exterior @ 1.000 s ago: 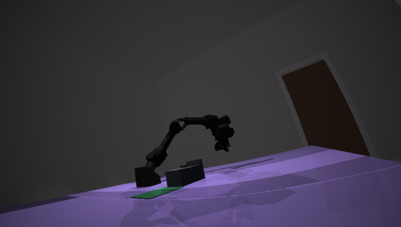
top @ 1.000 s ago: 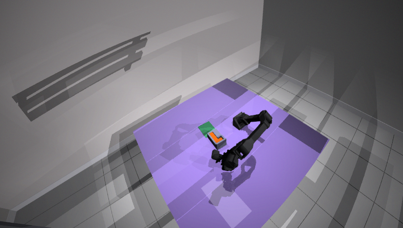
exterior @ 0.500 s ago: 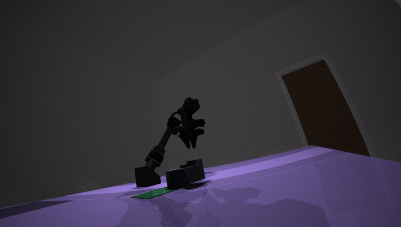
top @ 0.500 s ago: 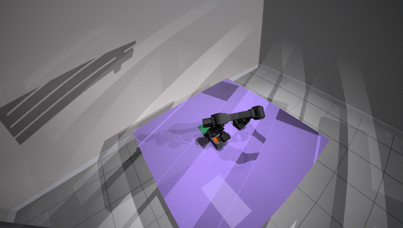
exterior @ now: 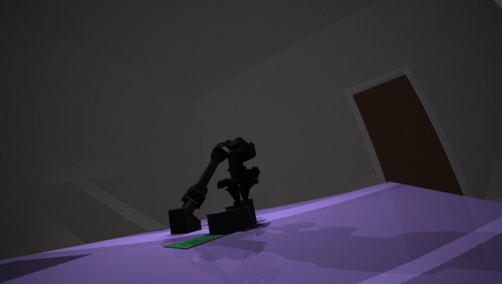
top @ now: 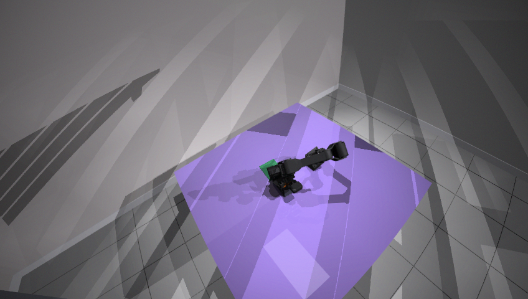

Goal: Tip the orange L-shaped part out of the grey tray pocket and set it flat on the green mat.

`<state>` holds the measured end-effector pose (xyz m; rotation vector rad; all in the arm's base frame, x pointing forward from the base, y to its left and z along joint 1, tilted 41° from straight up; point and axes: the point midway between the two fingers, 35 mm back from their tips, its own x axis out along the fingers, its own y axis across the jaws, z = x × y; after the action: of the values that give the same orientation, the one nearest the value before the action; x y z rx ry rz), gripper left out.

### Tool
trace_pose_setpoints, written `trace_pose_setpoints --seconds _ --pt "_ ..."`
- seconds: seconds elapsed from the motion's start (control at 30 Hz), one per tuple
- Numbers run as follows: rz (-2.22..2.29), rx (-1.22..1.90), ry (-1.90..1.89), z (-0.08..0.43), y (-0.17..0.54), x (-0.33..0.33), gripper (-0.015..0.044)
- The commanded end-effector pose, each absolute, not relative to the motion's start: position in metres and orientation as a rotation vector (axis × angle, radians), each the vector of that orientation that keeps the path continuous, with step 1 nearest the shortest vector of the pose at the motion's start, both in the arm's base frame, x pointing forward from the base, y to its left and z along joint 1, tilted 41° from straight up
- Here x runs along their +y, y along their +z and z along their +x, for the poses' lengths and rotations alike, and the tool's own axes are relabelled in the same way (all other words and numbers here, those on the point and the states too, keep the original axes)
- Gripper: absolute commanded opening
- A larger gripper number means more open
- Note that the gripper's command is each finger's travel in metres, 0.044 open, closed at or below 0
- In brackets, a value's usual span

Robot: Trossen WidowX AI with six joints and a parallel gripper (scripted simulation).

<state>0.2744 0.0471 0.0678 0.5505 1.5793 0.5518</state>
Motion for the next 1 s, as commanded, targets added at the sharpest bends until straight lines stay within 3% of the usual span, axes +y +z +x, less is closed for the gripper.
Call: trace_pose_setpoints --seconds 0.0,0.97 --pt "0.561 1.565 0.543 0.276 0.065 0.048 0.0180" --pt "0.562 1.564 0.544 0.273 0.037 0.071 0.0180"
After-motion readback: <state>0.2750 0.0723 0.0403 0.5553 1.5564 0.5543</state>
